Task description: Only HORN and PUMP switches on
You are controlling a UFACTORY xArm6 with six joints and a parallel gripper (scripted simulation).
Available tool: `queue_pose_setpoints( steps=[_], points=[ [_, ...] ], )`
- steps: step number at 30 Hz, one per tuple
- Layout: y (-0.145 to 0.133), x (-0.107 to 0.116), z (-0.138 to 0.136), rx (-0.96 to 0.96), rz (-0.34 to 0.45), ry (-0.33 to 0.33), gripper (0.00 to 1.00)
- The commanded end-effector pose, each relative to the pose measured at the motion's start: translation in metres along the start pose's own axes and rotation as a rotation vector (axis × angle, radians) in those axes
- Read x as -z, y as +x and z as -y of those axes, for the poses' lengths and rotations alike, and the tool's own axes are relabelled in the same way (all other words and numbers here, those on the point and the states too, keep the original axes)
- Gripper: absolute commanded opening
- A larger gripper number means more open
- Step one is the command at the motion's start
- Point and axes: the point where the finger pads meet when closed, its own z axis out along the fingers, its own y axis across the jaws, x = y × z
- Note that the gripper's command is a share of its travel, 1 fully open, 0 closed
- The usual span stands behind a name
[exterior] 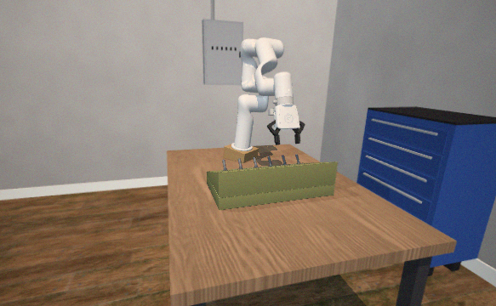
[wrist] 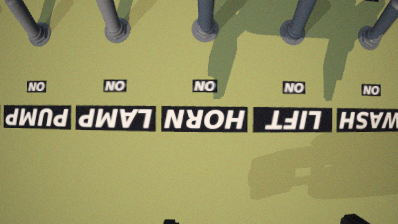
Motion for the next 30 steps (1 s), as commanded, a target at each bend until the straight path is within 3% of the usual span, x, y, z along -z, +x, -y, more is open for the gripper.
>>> queue_pose_setpoints(
  steps=[1, 22, 30],
  points=[
    [-0.002, 0.001, 0.004, 0.000, 0.005, 0.000, 1.00],
    [-0.002, 0.001, 0.063, 0.000, 0.004, 0.000, 1.00],
    [-0.002, 0.001, 0.071, 0.000, 0.005, 0.000, 1.00]
  ],
)
